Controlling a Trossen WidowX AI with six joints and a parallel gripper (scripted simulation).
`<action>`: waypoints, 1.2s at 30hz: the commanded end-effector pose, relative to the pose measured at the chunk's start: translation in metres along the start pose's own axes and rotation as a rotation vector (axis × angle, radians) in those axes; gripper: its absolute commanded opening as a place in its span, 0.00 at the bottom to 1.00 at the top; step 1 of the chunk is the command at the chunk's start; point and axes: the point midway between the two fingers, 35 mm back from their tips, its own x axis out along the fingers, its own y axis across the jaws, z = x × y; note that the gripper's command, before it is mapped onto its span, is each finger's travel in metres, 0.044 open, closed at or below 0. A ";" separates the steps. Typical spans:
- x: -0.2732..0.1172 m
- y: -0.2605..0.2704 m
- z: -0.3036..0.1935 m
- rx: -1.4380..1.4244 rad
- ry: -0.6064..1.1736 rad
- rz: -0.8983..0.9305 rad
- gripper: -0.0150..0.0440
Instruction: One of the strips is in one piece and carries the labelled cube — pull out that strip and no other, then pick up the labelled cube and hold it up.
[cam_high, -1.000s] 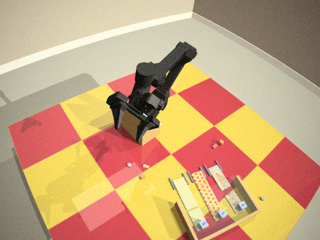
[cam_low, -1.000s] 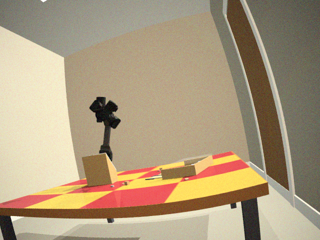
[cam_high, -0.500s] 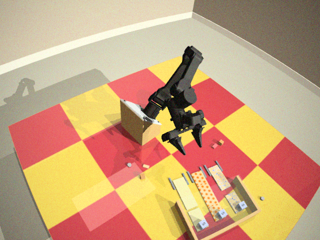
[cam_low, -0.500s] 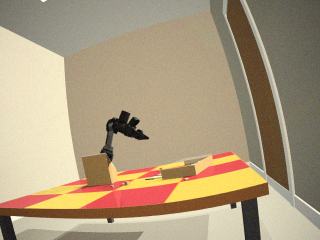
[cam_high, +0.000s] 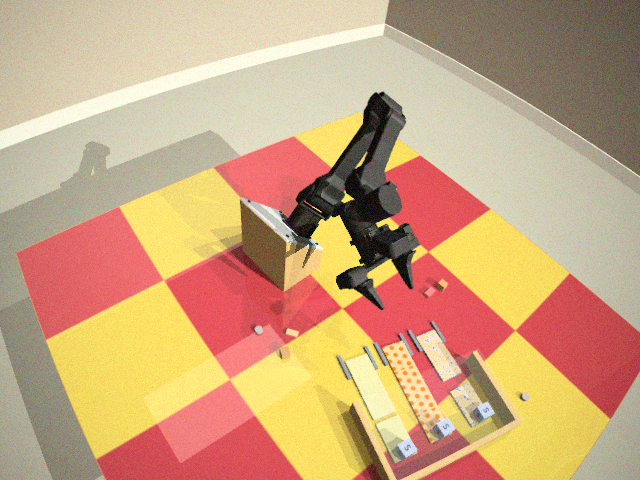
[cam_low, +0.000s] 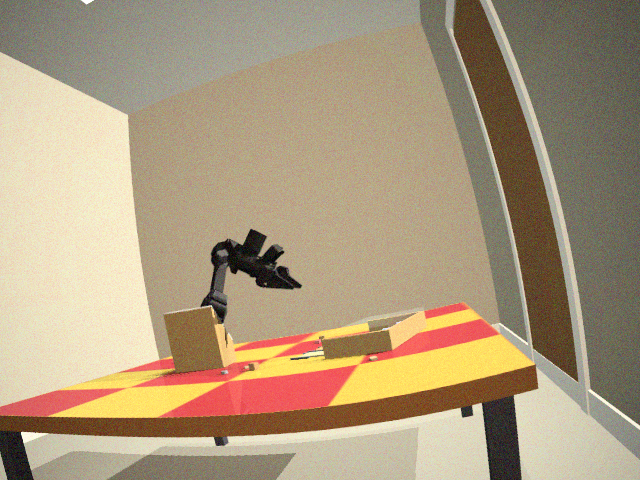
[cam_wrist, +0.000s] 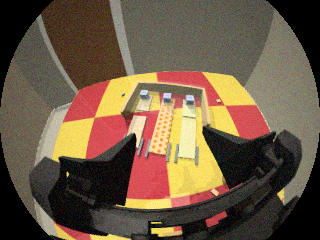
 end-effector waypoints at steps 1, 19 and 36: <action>0.000 0.001 -0.002 0.007 0.003 0.006 0.93; 0.055 0.000 0.000 0.133 0.319 -0.024 0.53; 0.122 0.020 -0.050 0.266 0.951 -0.134 0.25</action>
